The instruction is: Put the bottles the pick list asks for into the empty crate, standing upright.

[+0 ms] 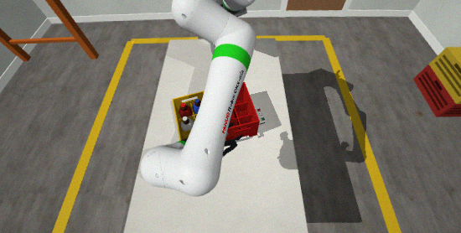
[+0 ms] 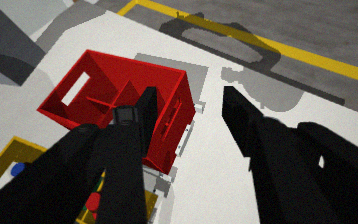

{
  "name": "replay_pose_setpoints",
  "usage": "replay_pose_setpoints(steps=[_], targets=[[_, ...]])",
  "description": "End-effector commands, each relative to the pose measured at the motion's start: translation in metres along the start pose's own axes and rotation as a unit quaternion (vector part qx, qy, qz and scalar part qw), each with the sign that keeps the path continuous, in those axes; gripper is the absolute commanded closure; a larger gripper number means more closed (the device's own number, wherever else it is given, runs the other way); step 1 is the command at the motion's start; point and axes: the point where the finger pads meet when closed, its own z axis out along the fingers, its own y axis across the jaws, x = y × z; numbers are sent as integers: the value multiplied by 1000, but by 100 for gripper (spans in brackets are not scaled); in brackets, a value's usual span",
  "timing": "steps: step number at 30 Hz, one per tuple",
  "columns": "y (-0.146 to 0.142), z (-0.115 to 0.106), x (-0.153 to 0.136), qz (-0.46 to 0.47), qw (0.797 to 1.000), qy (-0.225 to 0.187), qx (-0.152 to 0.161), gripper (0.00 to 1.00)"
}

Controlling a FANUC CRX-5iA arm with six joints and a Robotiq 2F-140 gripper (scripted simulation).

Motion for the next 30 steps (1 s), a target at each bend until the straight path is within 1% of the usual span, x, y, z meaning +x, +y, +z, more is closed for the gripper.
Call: replay_pose_setpoints(steps=[1,4,6,8,13,15,17,18,23,24,27,30], targets=[[9,8,7,-9,1000,-8,4,56],[14,21,12,-9,1000,-8,4,56],[15,22,12,-9,1000,-8,4,56],[17,30,16,-31,999,-7,29,56],[23,52,26,-34,999,-7,32,56],[23,52,26,-34,999,-7,32,56],[25,61,31,-57,997,-6,57,56],[25,66,33,-62,996,-6,63,56],[29,88,45,-62,996,-6,63,56],[29,89,45,-62,996,-6,63,56],[29,102,53,-93,991,-5,95,56],[30,115,61,-93,991,-5,95,56]])
